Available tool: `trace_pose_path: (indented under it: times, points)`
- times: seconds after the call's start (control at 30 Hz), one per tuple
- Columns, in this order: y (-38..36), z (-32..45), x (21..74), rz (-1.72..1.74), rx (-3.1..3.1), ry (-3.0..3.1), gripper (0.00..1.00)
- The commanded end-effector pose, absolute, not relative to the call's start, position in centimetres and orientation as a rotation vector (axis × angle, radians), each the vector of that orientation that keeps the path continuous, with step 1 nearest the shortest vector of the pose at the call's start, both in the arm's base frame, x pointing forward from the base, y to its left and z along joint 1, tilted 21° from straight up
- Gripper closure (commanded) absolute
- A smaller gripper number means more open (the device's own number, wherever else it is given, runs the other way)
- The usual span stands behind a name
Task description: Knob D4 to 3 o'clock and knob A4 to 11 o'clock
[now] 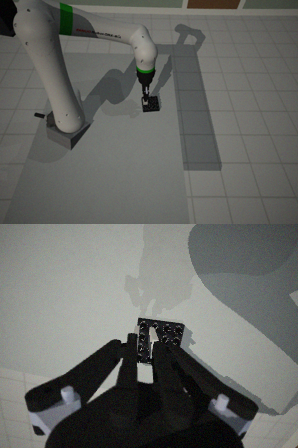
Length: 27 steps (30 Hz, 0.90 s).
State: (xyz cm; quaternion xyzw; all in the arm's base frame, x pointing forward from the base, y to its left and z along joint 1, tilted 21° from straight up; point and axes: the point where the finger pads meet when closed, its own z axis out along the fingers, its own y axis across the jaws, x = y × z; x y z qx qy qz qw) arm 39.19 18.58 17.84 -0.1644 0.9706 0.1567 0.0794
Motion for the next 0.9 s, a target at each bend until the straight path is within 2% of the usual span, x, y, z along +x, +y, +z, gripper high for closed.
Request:
trace_pose_path:
  times: [0.0,0.87]
  points:
    - [18.53,18.01,39.19,0.464,-0.705,2.841,0.88]
    - [18.52,18.03,39.19,0.461,-0.730,2.832,0.88]
